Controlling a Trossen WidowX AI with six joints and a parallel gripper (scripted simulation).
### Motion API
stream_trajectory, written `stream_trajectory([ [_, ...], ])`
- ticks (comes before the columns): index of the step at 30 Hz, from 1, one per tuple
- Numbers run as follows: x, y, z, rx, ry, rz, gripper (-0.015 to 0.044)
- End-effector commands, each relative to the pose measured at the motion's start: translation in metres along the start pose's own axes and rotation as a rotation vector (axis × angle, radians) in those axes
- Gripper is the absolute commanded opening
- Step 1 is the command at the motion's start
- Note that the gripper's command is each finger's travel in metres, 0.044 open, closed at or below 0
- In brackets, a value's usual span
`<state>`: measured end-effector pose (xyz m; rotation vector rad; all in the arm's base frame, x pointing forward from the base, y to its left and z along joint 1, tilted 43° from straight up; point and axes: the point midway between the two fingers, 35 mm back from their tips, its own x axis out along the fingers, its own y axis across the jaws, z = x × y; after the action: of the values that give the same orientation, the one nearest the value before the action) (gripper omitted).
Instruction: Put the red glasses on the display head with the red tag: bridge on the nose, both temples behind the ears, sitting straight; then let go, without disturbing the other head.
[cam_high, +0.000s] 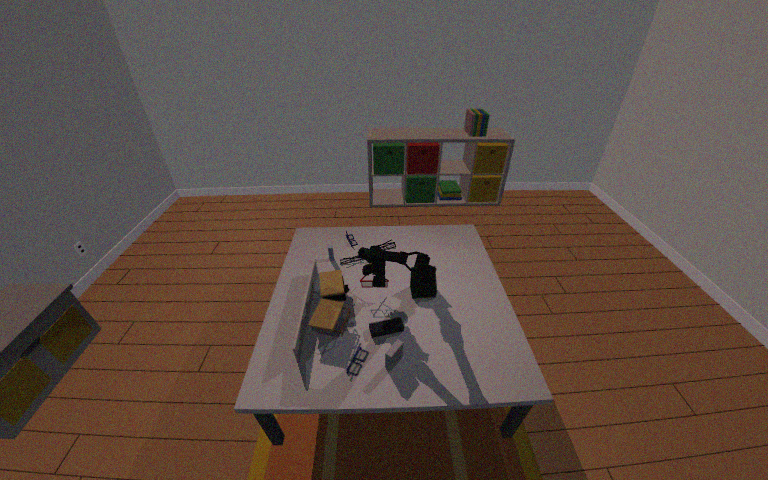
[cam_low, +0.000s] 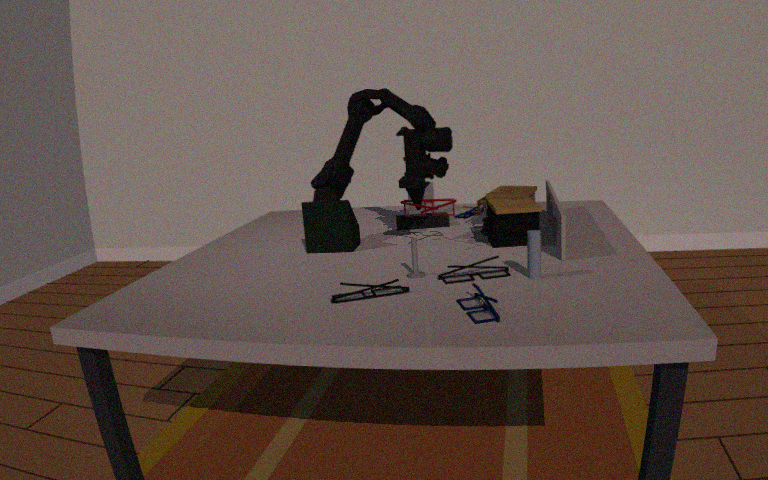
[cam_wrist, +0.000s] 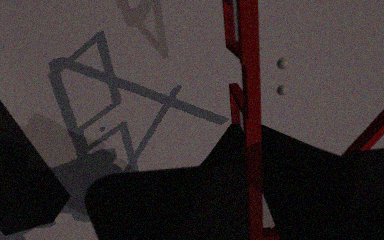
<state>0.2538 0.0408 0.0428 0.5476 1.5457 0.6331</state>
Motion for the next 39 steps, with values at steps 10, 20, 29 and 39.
stream_trajectory([
  [10, -0.027, -0.009, 0.005, -0.045, -0.006, -0.006, 0.0],
  [20, -0.038, -0.056, 0.025, -0.227, -0.008, -0.024, 0.0],
  [29, -0.044, -0.103, 0.036, -0.396, -0.006, -0.036, 0.0],
  [39, -0.048, -0.16, 0.039, -0.586, -0.001, -0.042, 0.0],
])
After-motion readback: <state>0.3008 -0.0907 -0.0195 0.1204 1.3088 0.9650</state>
